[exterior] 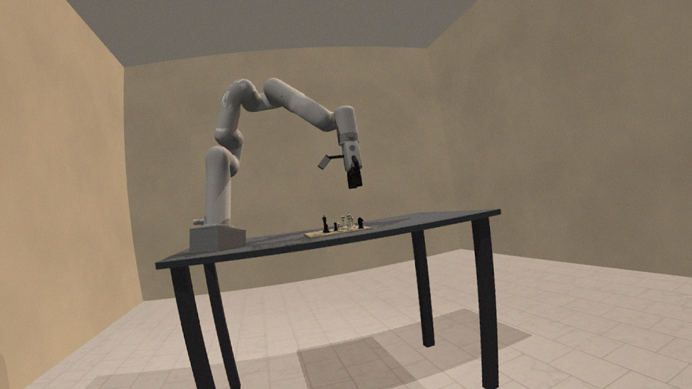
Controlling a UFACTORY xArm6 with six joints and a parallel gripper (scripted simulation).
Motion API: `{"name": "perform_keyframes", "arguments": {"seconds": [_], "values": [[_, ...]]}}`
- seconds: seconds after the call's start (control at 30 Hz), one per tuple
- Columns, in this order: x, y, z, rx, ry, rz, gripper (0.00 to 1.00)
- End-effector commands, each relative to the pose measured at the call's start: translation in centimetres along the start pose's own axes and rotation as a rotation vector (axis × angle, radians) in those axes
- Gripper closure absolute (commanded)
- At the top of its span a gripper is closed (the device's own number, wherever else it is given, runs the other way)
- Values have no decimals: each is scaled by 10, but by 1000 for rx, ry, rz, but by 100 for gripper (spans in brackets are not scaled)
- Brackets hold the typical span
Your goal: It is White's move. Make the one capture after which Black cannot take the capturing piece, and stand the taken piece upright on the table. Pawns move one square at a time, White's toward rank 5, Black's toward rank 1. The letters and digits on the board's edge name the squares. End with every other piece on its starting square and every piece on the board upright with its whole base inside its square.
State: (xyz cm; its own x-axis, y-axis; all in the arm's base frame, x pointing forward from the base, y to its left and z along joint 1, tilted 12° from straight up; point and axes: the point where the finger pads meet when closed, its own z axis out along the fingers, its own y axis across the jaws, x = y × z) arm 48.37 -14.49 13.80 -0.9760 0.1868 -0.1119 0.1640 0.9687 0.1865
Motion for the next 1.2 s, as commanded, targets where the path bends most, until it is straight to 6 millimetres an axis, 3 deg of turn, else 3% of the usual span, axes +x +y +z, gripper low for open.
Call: {"name": "perform_keyframes", "arguments": {"seconds": [0.0,0.3,0.37,0.4,0.87,0.93,0.97,1.17], "values": [[-1,0,2,10,-1,279,0],[-1,0,12,-8,-5,656,0],[-1,0,12,-8,-5,656,0],[-1,0,13,-11,-5,783,0],[0,0,29,-46,-1,1370,0],[0,0,29,-46,-1,1370,0],[0,0,30,-51,1,1497,0],[0,0,35,-65,7,1737,0]]}}
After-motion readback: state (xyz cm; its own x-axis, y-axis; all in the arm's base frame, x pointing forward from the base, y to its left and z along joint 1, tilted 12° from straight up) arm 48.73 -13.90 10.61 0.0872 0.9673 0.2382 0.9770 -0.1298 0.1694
